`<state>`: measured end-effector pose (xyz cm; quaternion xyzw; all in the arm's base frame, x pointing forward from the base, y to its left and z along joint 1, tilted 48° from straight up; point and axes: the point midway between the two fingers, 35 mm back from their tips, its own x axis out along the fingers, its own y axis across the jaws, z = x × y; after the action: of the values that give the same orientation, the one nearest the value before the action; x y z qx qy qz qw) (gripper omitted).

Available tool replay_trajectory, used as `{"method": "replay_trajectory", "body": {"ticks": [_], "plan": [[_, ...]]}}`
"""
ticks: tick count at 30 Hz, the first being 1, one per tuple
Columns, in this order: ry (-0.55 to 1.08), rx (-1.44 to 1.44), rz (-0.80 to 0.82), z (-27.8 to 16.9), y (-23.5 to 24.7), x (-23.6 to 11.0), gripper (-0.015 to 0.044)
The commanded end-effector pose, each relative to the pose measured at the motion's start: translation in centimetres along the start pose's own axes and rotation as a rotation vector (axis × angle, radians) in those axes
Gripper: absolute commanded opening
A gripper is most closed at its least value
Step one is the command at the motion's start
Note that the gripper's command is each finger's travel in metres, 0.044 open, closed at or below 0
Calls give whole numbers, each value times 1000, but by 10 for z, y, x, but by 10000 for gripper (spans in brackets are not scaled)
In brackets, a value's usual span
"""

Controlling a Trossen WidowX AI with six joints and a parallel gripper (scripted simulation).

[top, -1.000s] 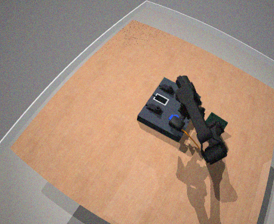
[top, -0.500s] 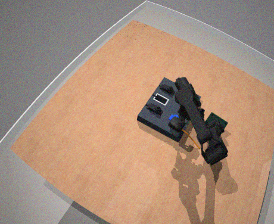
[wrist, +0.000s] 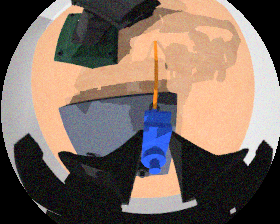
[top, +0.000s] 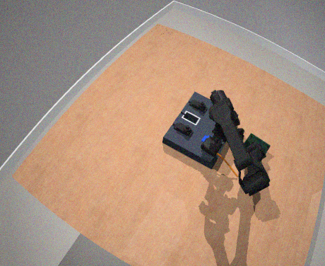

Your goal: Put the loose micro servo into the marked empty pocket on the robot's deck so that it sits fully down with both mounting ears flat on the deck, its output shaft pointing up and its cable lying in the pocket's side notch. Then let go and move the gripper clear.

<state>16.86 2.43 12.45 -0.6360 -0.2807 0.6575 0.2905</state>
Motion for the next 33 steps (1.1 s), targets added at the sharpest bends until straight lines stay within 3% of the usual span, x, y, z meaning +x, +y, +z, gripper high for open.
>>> {"method": "replay_trajectory", "body": {"ticks": [1,14,33], "plan": [[13,-8,12,1,0,-17,0],[19,-8,17,2,0,-19,0],[5,-11,2,-51,-14,-19,0]]}}
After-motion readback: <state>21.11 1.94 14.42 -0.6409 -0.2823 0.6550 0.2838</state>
